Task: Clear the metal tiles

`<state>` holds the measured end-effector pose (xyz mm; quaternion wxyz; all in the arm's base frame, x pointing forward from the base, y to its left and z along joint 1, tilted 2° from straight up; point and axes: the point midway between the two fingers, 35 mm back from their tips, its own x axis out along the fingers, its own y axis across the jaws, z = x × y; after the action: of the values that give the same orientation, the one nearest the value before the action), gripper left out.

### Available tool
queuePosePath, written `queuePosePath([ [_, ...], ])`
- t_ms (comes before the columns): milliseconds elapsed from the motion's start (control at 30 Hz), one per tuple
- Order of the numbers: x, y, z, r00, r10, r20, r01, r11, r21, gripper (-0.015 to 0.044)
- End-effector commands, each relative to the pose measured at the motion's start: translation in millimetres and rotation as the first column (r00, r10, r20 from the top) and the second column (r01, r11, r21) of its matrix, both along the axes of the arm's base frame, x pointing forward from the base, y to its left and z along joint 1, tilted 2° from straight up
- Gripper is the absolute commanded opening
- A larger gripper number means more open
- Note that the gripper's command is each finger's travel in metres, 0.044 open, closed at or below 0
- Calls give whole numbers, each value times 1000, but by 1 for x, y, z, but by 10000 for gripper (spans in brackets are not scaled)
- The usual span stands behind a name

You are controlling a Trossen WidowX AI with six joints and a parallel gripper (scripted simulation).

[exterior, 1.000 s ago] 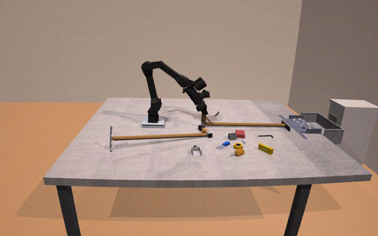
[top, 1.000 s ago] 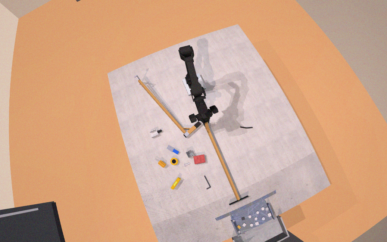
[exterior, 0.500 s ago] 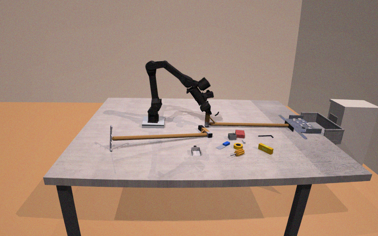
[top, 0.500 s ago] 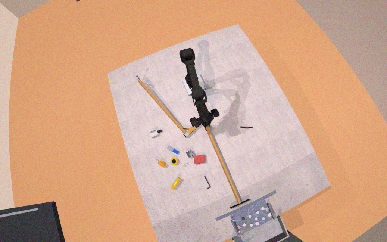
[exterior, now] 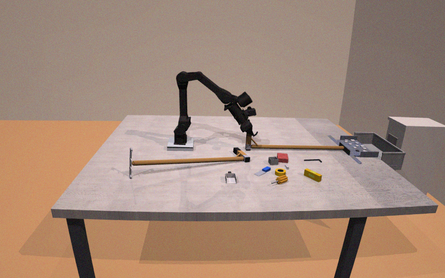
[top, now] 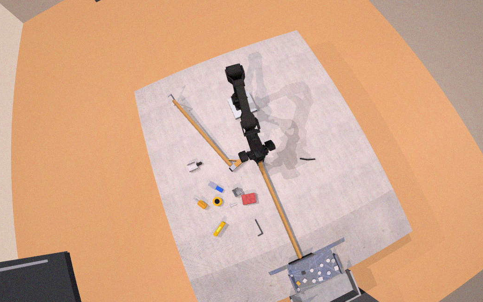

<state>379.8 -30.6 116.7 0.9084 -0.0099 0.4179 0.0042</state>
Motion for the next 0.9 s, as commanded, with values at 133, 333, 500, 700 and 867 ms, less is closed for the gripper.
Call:
queuePosePath([
  [133, 15, -1, 1, 1000, -6, 9, 6, 1000, 0, 0],
  [333, 22, -1, 1, 1000, -6, 10, 6, 1000, 0, 0],
  [500, 29, -3, 1, 1000, -6, 10, 6, 1000, -1, 0],
  [700, 40, -6, 2, 1000, -6, 11, 6, 1000, -1, 0],
  [867, 48, -7, 3, 1000, -6, 11, 6, 1000, -1, 0],
])
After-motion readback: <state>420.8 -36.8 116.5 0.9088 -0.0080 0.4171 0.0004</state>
